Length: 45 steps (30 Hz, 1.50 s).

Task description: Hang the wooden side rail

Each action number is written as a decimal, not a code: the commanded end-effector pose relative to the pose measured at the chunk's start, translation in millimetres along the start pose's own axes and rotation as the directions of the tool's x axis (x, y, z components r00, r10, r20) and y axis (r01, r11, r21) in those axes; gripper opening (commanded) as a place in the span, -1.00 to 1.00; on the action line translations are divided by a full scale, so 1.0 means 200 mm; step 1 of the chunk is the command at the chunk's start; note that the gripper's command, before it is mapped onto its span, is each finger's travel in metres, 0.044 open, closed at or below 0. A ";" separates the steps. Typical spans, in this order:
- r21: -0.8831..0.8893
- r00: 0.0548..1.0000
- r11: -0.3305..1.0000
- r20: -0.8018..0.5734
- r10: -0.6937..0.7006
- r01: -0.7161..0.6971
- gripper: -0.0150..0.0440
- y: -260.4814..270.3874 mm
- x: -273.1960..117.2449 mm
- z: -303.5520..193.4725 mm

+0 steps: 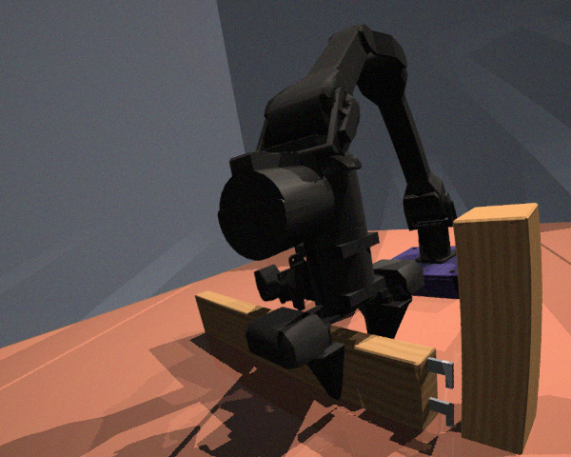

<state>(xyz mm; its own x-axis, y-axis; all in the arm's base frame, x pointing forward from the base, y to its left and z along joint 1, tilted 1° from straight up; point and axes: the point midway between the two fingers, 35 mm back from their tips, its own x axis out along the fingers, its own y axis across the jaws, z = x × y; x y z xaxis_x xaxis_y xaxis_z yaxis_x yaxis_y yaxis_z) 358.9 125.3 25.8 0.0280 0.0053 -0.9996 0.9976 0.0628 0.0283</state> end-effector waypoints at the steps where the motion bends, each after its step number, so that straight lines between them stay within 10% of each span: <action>1: 0.002 1.000 1.000 0.004 -0.001 0.001 0.29 0.00 0.01 0.00; 15: 0.002 1.000 1.000 0.004 -0.001 0.001 -0.49 0.00 0.01 0.00; 45: -0.111 1.000 0.994 0.004 -0.002 0.002 -0.49 -0.03 0.00 0.01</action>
<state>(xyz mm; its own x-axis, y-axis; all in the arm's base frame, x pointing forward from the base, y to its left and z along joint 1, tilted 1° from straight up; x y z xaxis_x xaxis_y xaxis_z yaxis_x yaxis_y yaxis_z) 356.0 124.1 25.8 0.0271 0.0041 -0.9996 0.9873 0.1567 0.0274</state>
